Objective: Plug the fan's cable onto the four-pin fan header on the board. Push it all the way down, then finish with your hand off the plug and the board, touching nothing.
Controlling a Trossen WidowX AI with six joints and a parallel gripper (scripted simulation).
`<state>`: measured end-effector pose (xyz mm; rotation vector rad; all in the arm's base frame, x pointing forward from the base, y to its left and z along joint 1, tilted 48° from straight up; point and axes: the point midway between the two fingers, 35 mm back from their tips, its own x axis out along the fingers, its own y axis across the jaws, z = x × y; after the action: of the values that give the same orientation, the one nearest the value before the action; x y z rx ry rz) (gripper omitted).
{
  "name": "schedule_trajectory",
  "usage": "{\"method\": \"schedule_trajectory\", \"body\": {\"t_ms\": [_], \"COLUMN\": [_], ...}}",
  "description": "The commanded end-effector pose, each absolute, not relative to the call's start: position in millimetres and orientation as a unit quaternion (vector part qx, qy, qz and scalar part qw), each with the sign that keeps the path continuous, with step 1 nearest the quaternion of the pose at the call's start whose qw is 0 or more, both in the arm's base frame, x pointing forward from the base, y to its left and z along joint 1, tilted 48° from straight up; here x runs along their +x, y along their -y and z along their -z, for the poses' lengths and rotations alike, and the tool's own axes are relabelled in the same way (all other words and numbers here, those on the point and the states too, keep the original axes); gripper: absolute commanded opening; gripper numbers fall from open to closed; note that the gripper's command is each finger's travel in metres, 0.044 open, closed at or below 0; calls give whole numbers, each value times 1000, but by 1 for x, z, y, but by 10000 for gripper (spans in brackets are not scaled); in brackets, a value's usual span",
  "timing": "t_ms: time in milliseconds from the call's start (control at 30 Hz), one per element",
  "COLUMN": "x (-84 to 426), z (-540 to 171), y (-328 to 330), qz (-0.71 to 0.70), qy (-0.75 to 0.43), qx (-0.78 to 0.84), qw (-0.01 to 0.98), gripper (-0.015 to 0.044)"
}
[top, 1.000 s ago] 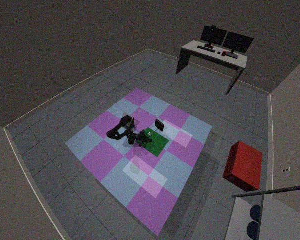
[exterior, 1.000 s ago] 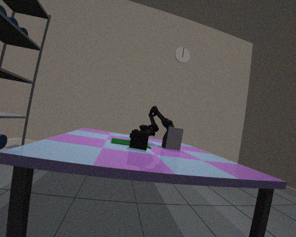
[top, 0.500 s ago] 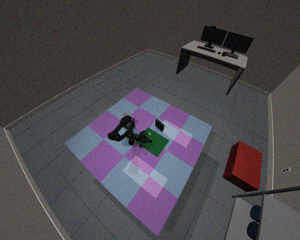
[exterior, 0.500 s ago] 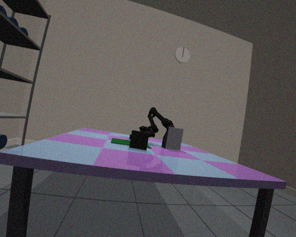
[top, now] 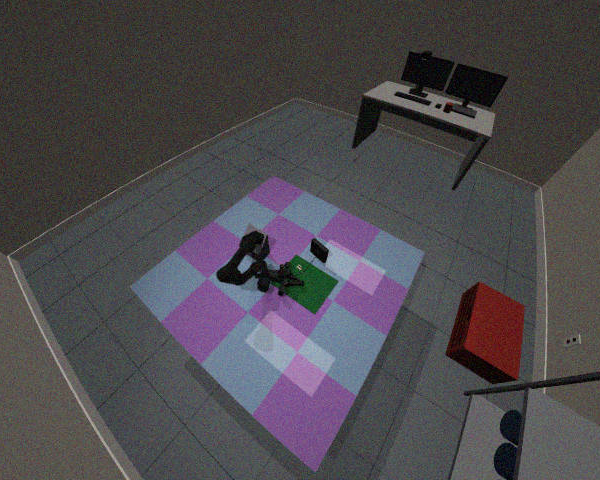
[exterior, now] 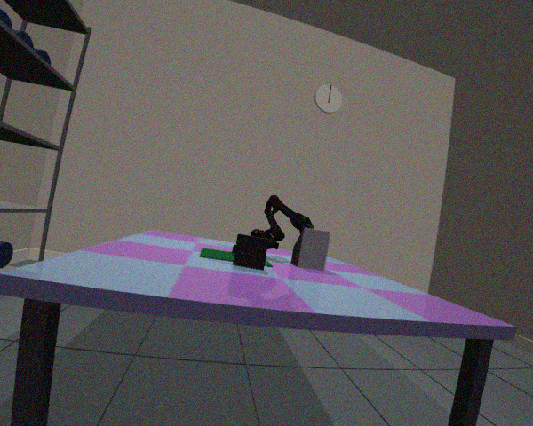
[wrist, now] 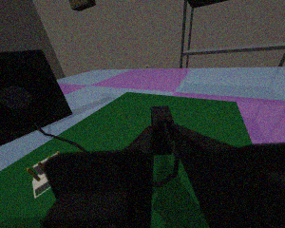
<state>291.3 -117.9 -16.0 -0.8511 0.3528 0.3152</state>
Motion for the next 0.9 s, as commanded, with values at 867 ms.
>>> {"method": "schedule_trajectory", "body": {"t_ms": [867], "x": [291], "z": [20], "y": [123], "qz": [-151], "qy": [-169], "qx": [-409], "qw": [884], "gripper": [0]}}
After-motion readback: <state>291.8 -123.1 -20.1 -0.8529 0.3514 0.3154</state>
